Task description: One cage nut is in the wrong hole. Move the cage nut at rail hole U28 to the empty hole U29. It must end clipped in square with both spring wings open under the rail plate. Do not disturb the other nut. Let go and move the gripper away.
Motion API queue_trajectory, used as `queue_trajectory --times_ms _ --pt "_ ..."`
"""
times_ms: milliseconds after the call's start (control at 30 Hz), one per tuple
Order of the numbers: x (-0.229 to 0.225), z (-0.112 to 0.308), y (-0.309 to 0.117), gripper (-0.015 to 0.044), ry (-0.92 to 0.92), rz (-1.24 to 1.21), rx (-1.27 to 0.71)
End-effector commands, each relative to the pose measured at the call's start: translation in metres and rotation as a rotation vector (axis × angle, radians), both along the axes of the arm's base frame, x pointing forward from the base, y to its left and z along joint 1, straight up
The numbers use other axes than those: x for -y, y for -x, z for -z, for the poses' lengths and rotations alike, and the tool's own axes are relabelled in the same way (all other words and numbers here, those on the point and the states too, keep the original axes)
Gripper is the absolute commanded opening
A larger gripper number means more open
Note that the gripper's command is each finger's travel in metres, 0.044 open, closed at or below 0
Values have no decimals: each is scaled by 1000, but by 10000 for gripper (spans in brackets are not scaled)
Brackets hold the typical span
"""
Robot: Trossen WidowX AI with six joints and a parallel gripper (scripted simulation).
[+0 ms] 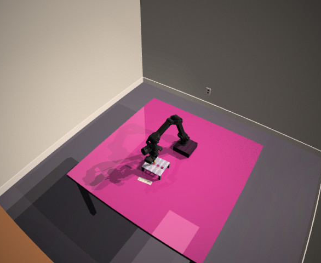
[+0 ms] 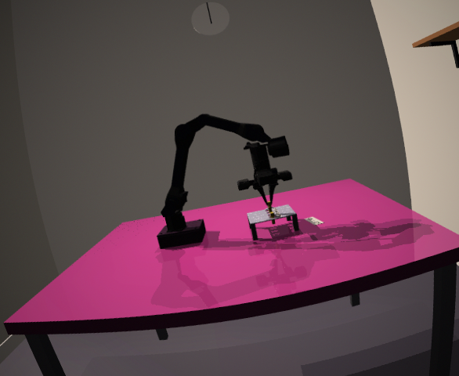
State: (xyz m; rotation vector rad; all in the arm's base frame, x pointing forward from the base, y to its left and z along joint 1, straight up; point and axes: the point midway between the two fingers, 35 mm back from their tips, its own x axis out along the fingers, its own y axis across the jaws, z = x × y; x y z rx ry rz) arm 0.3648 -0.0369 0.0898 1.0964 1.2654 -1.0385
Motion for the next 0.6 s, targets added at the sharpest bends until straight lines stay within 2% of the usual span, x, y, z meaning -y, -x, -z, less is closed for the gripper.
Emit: queue_trajectory --times_ms 0,567 --pt "0 8 1 36 2 5 -7" --pt "0 16 1 36 2 5 -7"
